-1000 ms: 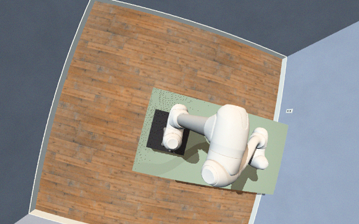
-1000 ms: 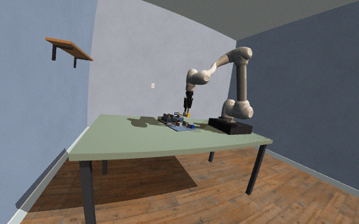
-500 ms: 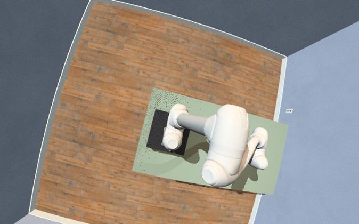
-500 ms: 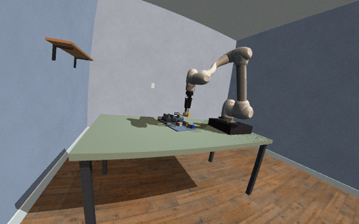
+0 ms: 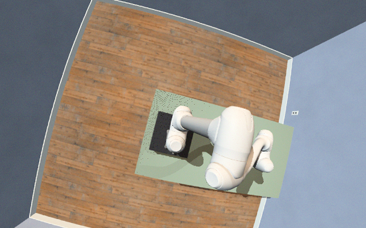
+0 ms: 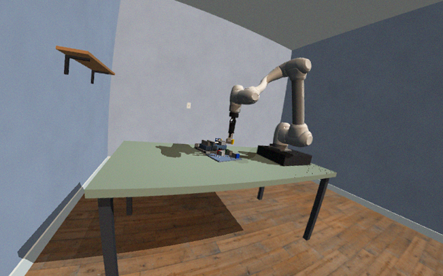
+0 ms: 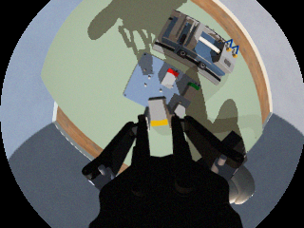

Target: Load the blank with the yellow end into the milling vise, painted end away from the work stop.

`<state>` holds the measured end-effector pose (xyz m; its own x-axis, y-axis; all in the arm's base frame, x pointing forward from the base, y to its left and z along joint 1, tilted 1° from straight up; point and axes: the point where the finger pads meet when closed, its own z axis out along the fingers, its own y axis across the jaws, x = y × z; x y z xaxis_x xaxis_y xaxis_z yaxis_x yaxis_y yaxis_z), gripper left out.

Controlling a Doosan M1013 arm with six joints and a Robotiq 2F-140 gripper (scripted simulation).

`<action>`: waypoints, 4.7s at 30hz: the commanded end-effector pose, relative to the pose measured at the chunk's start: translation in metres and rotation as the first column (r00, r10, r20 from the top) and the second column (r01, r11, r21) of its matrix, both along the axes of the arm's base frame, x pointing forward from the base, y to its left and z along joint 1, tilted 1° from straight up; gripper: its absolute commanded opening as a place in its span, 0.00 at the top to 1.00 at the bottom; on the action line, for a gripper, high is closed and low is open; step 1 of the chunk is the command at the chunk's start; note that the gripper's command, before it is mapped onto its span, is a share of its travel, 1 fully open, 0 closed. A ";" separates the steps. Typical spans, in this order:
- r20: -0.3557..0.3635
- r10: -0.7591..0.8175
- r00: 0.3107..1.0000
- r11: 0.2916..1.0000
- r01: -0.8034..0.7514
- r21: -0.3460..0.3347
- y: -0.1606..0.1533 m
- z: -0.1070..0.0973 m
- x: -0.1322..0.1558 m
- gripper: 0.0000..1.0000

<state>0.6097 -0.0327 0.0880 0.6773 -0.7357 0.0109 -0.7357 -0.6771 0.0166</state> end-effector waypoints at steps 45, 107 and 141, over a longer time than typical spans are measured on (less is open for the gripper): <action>-0.008 0.529 0.849 0.849 -0.529 0.007 0.000 0.000 0.000 1.00; -0.013 0.979 0.203 0.204 -0.979 0.020 0.000 0.000 0.000 1.00; -0.011 0.981 -0.192 -0.192 -0.981 0.027 0.000 0.000 0.000 1.00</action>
<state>0.6097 -0.0327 0.0882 0.5971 0.8019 -0.0176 0.8021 -0.5971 0.0070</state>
